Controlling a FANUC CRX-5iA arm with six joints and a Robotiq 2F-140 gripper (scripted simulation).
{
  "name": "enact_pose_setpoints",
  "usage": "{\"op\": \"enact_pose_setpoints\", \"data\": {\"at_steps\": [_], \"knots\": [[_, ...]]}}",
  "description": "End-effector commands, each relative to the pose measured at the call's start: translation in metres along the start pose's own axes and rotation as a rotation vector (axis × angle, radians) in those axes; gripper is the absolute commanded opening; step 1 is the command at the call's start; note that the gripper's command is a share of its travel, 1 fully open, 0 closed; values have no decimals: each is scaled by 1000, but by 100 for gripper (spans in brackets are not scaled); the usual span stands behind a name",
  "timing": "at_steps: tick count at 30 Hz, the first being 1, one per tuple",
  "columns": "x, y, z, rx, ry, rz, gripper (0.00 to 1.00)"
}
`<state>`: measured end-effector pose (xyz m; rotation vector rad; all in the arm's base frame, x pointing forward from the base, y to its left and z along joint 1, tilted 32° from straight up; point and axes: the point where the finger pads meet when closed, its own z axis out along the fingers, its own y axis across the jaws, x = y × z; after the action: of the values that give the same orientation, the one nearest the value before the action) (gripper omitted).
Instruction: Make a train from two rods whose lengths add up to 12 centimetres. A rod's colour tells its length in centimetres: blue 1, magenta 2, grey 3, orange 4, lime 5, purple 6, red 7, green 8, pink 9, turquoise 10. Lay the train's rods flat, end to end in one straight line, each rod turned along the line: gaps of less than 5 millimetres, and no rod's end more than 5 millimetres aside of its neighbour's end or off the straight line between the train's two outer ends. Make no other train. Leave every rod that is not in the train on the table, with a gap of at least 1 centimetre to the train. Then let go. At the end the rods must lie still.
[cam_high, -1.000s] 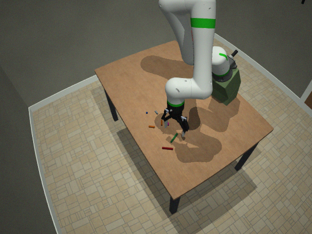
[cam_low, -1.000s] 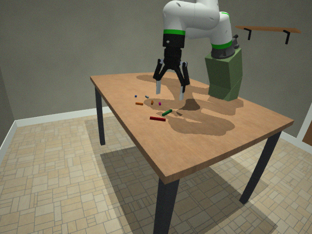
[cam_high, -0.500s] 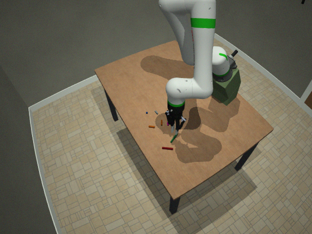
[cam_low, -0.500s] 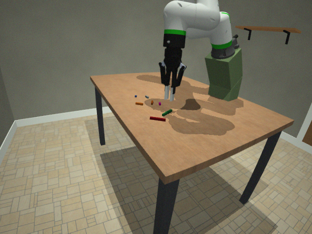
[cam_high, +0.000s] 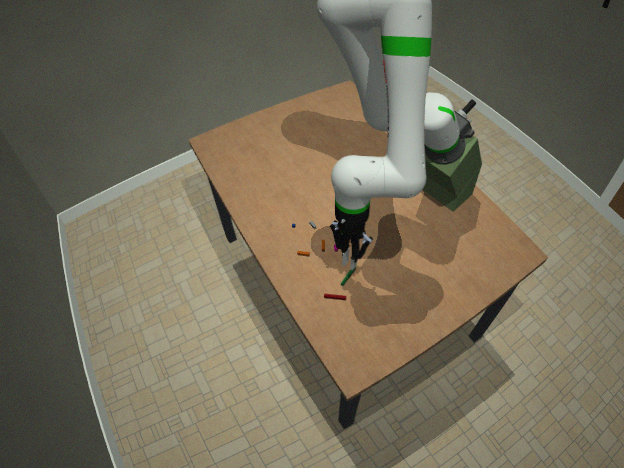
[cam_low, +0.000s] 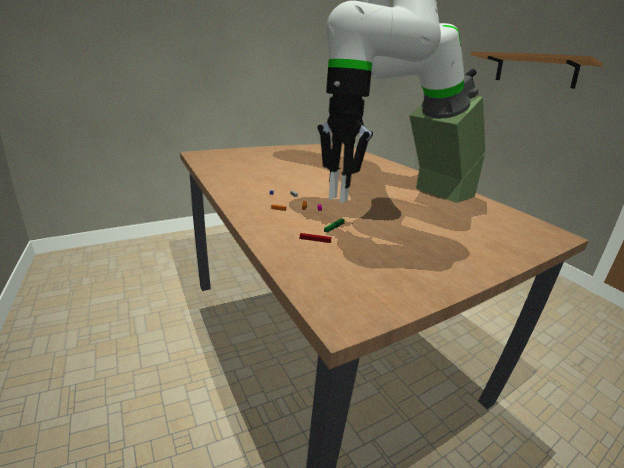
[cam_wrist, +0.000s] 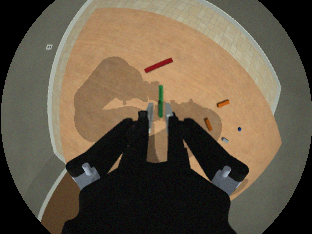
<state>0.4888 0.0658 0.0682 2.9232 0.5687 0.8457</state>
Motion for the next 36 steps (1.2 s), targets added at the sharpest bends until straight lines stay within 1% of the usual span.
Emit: {"op": "enact_pose_setpoints", "data": {"at_steps": [1,16,30,32,36], "knots": [[0,0,0,0,0,0,15],[0,0,5,-4,-6,2,15],[0,1,29,-4,-6,2,15],[0,1,29,-4,-6,2,15],[0,2,36,-4,-6,2,15]]}}
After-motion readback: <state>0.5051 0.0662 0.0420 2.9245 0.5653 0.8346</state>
